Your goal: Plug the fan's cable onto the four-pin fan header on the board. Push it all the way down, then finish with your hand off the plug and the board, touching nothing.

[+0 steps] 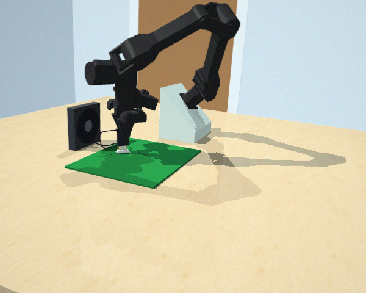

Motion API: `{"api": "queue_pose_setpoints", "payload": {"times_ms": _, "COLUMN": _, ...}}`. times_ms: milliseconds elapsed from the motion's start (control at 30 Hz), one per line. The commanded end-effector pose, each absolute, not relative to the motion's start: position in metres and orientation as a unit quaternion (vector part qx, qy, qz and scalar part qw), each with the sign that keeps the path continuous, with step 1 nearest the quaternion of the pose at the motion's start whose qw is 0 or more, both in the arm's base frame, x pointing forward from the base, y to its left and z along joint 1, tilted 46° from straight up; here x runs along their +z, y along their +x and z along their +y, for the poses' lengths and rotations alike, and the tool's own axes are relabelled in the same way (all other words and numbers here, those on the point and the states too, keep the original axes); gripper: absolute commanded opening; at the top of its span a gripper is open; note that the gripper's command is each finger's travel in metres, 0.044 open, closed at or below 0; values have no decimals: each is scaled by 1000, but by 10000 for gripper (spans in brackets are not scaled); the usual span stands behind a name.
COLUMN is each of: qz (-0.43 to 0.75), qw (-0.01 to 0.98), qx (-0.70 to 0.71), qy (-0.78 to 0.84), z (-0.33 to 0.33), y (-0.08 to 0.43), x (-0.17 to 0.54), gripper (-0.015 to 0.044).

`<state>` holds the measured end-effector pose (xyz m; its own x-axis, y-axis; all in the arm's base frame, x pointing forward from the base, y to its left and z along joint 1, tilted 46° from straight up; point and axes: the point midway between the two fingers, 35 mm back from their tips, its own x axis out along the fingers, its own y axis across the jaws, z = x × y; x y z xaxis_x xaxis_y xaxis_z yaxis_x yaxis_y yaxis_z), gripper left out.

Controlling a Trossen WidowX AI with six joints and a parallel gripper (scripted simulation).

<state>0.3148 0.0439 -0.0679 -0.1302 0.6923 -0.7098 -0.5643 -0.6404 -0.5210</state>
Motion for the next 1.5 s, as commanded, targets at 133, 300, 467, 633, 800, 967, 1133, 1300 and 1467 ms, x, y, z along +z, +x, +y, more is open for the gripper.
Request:
{"api": "queue_pose_setpoints", "payload": {"times_ms": 133, "qz": -63, "qw": 422, "qx": 748, "qy": -508, "z": 47, "y": 315, "x": -70, "gripper": 0}}
{"api": "queue_pose_setpoints", "payload": {"times_ms": 300, "qz": -63, "qw": 422, "qx": 748, "qy": -508, "z": 49, "y": 314, "x": -73, "gripper": 0}}
{"api": "queue_pose_setpoints", "payload": {"times_ms": 467, "qz": -63, "qw": 422, "qx": 748, "qy": -508, "z": 52, "y": 314, "x": -75, "gripper": 0}}
{"api": "queue_pose_setpoints", "payload": {"times_ms": 633, "qz": -63, "qw": 422, "qx": 748, "qy": -508, "z": 54, "y": 313, "x": -77, "gripper": 0}}
{"api": "queue_pose_setpoints", "payload": {"times_ms": 800, "qz": -63, "qw": 422, "qx": 748, "qy": -507, "z": 57, "y": 313, "x": -80, "gripper": 0}}
{"api": "queue_pose_setpoints", "payload": {"times_ms": 967, "qz": -63, "qw": 421, "qx": 748, "qy": -509, "z": 54, "y": 313, "x": -78, "gripper": 131}}
{"api": "queue_pose_setpoints", "payload": {"times_ms": 1133, "qz": -63, "qw": 421, "qx": 748, "qy": -509, "z": 54, "y": 313, "x": -78, "gripper": 260}}
{"api": "queue_pose_setpoints", "payload": {"times_ms": 1300, "qz": -62, "qw": 421, "qx": 748, "qy": -509, "z": 35, "y": 318, "x": -60, "gripper": 260}}
{"api": "queue_pose_setpoints", "payload": {"times_ms": 1467, "qz": -62, "qw": 422, "qx": 748, "qy": -508, "z": 15, "y": 320, "x": -40, "gripper": 260}}
